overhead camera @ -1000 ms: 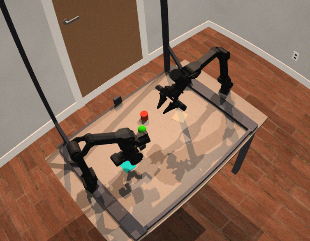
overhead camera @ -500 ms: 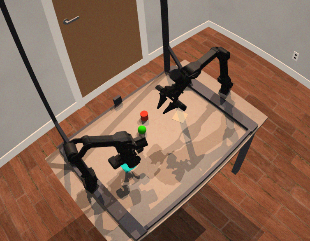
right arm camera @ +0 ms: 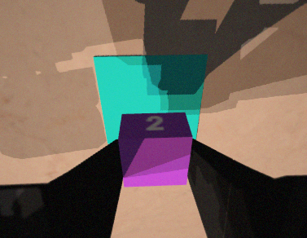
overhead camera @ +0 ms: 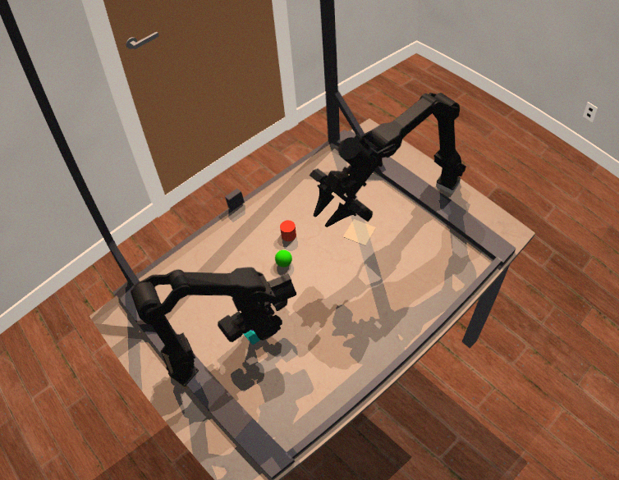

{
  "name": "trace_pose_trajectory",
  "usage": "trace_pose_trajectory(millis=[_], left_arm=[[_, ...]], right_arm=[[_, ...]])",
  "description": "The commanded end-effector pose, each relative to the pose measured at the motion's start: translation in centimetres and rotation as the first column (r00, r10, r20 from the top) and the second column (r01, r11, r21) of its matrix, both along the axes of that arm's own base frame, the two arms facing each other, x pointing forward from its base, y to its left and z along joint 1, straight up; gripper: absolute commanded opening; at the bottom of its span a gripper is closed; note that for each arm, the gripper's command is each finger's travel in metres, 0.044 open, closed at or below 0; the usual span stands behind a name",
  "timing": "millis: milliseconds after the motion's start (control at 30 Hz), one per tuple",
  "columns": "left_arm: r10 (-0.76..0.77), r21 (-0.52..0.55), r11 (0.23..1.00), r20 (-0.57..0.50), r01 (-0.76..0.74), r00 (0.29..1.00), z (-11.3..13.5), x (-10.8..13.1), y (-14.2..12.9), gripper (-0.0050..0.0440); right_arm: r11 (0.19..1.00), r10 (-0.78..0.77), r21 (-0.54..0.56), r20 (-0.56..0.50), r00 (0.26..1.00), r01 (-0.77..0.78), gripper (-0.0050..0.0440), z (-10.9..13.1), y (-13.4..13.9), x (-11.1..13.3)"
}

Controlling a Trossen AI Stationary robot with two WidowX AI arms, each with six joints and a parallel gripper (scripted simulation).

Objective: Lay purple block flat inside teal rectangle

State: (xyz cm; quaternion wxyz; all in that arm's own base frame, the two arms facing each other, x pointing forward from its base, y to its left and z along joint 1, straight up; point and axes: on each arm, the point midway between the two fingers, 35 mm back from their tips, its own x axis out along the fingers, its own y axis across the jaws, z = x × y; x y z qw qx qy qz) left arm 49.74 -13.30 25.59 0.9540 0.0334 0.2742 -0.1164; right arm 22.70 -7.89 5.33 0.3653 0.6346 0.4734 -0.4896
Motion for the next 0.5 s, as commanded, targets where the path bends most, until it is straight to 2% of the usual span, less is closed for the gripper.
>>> trace_pose_trajectory(millis=[0, 467], left_arm=[[0.0, -0.01, 1.0, 0.037, 0.0, 0.999, 1.8, -0.2, 0.1, 0.02], [0.0, -0.01, 1.0, 0.037, 0.0, 0.999, 1.8, -0.2, 0.1, 0.02]], right_arm=[[1.0, 0.0, 0.0, -0.003, 1.0, 0.0, -0.005, -0.7, 0.0, -0.1], [1.0, 0.001, -0.001, -0.001, 1.0, -0.001, -0.005, -2.1, 0.0, -0.1]])
